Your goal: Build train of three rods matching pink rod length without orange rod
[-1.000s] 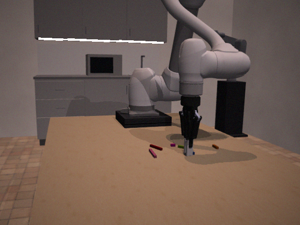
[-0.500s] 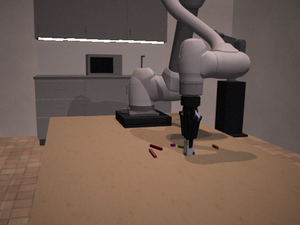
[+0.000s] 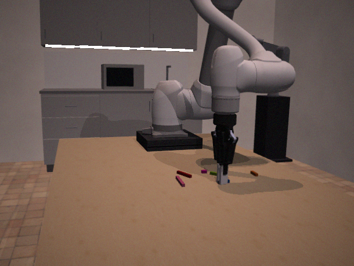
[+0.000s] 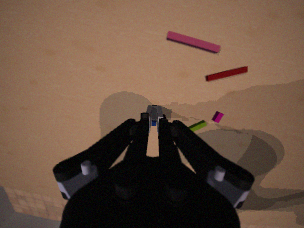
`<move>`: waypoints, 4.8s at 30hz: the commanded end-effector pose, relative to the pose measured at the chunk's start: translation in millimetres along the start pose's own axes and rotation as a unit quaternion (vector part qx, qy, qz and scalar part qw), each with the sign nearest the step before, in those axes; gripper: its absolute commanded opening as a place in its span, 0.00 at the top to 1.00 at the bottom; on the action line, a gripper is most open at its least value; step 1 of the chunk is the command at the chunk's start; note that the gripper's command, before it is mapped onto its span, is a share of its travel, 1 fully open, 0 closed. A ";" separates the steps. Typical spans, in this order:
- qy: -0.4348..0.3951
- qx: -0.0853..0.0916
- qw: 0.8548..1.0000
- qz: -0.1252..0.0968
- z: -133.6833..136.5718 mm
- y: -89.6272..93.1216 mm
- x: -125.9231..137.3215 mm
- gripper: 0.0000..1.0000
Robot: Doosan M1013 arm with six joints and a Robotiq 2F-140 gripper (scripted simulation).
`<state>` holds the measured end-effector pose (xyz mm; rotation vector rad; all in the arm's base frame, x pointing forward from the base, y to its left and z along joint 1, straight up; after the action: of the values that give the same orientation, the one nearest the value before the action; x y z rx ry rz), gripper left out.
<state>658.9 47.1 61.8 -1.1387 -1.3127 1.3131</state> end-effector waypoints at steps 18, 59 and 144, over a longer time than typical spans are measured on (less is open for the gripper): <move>0.000 0.000 1.000 0.000 0.0 -0.1 0.0 0.85; 0.000 0.000 1.000 0.000 0.0 -90.1 0.0 0.00; -0.868 0.000 0.497 0.000 86.9 -68.4 26.6 0.85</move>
<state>569.2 61.2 130.1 0.8679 -2.4795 2.4802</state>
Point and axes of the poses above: the point where the finger pads meet when closed, its own y axis out along the fingers, its own z axis across the jaws, x = y × z, the point moved 8 cm from there along -y, back along the fingers, and after that the axes turned 3 degrees about y, right-handed, at the moved point
